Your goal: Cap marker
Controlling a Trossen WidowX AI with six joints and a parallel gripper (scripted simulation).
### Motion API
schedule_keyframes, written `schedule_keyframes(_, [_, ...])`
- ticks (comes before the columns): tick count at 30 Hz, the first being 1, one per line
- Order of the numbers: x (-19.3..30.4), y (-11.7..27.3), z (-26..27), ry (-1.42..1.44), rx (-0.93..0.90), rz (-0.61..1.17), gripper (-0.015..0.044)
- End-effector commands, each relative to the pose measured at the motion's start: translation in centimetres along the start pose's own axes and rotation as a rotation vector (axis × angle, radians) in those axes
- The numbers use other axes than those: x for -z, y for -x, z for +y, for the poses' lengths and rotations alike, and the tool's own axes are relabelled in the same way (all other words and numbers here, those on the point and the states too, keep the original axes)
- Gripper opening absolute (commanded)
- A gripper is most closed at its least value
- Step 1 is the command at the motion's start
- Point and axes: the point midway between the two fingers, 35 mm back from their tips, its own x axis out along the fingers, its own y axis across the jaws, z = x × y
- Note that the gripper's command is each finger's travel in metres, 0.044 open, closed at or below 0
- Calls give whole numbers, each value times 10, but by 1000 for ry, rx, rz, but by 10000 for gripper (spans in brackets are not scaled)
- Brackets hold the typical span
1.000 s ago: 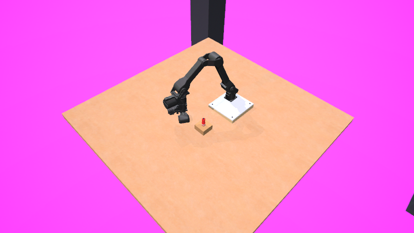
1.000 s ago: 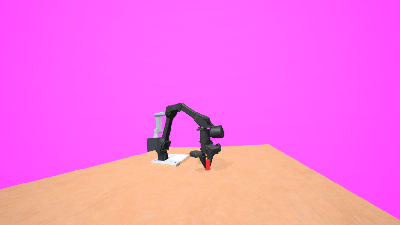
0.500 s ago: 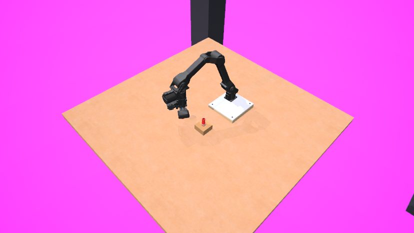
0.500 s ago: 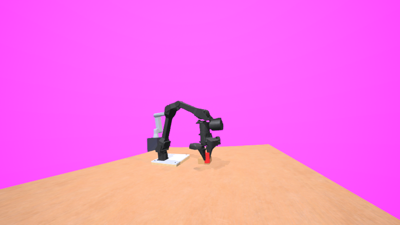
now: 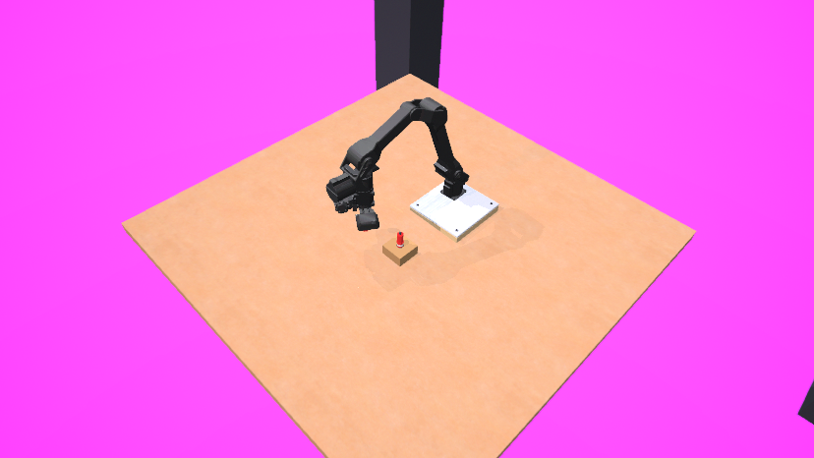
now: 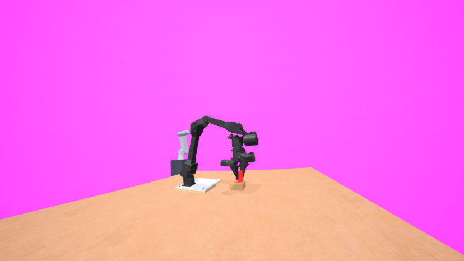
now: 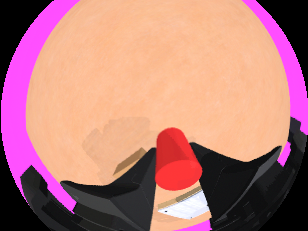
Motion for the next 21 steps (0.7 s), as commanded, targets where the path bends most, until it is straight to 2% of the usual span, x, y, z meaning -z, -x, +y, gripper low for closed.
schedule_keyframes(1, [12, 8, 10, -2, 1, -2, 0])
schedule_keyframes(21, [75, 36, 50, -2, -3, 3, 0])
